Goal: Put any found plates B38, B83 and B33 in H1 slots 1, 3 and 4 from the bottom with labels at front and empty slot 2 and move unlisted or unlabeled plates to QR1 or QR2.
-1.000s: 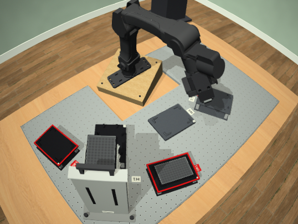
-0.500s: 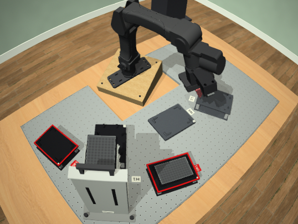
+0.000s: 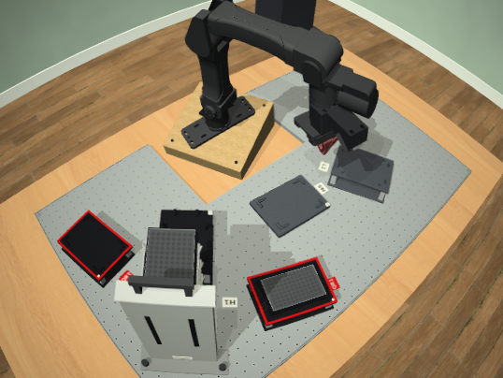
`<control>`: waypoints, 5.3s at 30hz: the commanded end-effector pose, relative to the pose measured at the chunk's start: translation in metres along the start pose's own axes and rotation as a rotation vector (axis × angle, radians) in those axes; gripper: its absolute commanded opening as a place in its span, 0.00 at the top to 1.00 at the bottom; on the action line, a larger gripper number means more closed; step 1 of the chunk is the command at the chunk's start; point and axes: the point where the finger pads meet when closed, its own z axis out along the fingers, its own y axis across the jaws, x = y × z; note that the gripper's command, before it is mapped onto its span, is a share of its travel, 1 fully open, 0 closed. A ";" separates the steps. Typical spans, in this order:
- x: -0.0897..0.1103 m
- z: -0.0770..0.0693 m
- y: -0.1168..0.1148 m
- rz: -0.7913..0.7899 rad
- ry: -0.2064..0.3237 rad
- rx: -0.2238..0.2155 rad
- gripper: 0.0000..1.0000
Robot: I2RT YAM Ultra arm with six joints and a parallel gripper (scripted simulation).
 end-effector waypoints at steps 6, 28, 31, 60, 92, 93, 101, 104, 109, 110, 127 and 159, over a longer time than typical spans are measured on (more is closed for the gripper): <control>0.025 0.001 -0.006 -0.125 0.031 0.074 1.00; 0.031 -0.019 -0.028 -0.201 0.049 0.116 1.00; 0.030 -0.019 -0.031 -0.201 0.049 0.117 1.00; 0.018 -0.031 -0.121 -0.067 -0.202 0.189 1.00; 0.016 -0.034 -0.144 0.150 -0.605 0.287 1.00; 0.016 -0.034 -0.144 0.158 -0.619 0.291 1.00; 0.016 -0.034 -0.144 0.205 -0.705 0.311 1.00; 0.016 -0.034 -0.144 0.229 -0.748 0.320 1.00; 0.016 -0.034 -0.144 0.269 -0.819 0.337 1.00; 0.016 -0.034 -0.144 0.277 -0.833 0.340 1.00; 0.018 -0.035 -0.150 0.375 -1.010 0.380 1.00; 0.042 -0.049 -0.239 0.371 -1.012 0.385 1.00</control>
